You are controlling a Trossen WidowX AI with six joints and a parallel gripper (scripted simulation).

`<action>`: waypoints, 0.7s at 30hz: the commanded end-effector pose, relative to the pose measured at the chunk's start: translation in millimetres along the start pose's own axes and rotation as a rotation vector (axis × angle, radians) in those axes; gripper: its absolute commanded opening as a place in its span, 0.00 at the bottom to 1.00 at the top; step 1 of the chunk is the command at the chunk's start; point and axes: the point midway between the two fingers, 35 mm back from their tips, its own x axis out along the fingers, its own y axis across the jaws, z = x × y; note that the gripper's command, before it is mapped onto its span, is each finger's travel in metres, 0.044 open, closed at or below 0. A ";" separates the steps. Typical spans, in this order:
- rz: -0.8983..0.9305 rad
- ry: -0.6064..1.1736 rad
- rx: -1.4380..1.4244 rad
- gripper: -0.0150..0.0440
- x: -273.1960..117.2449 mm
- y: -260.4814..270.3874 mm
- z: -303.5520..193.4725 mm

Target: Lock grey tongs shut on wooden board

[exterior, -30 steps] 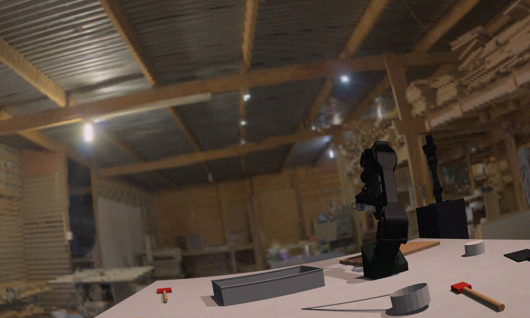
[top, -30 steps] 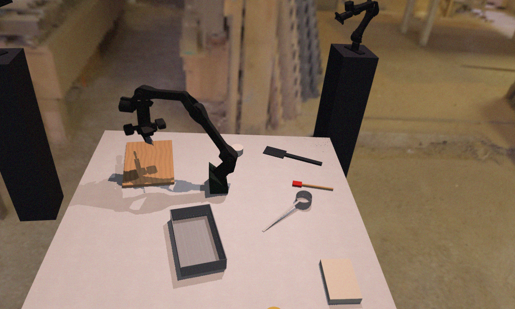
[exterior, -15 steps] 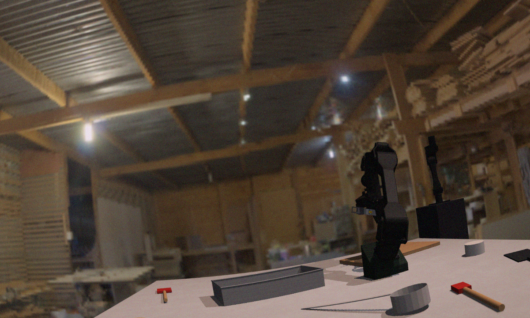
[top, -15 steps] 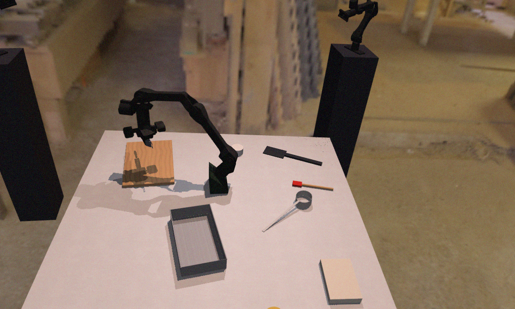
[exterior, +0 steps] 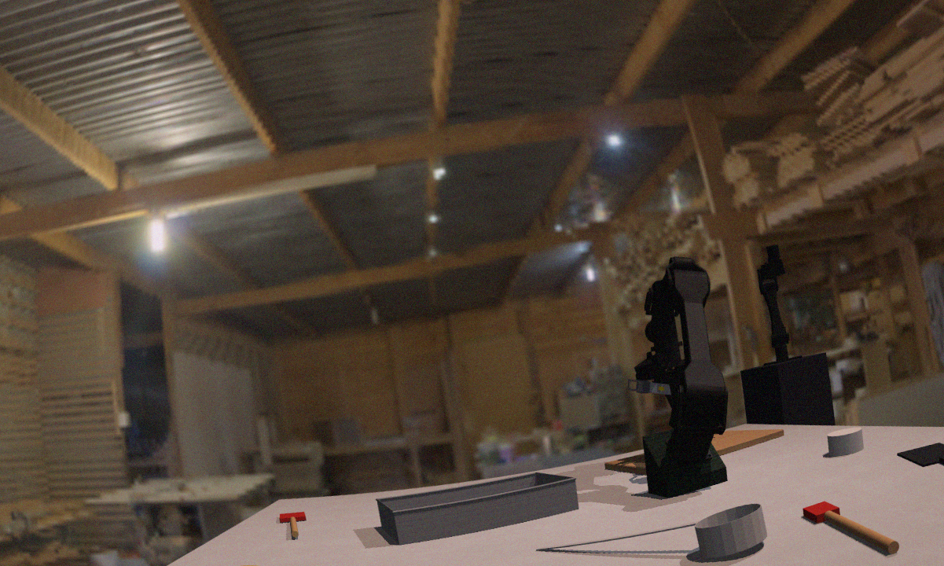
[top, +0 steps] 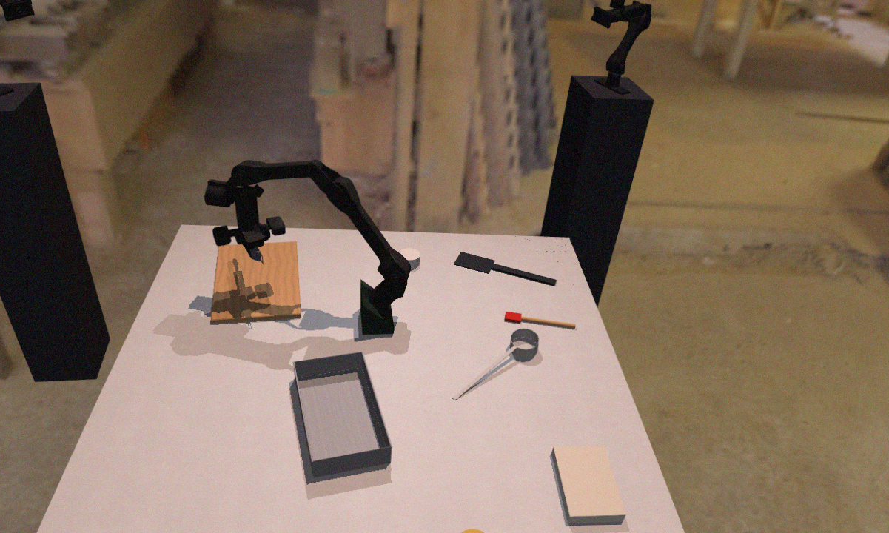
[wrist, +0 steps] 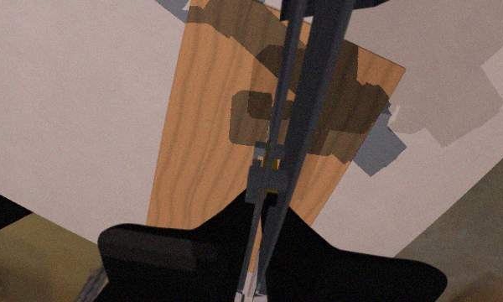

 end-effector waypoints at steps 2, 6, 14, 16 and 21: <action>-0.002 0.006 -0.005 0.00 7.6 -0.5 -1.2; -0.002 0.006 -0.005 0.00 14.2 -0.6 -1.4; -0.002 0.007 -0.005 0.00 27.4 -0.3 -1.4; -0.002 0.007 -0.005 0.00 30.7 -0.2 -1.3; -0.002 0.007 -0.005 0.00 38.9 0.3 -0.9</action>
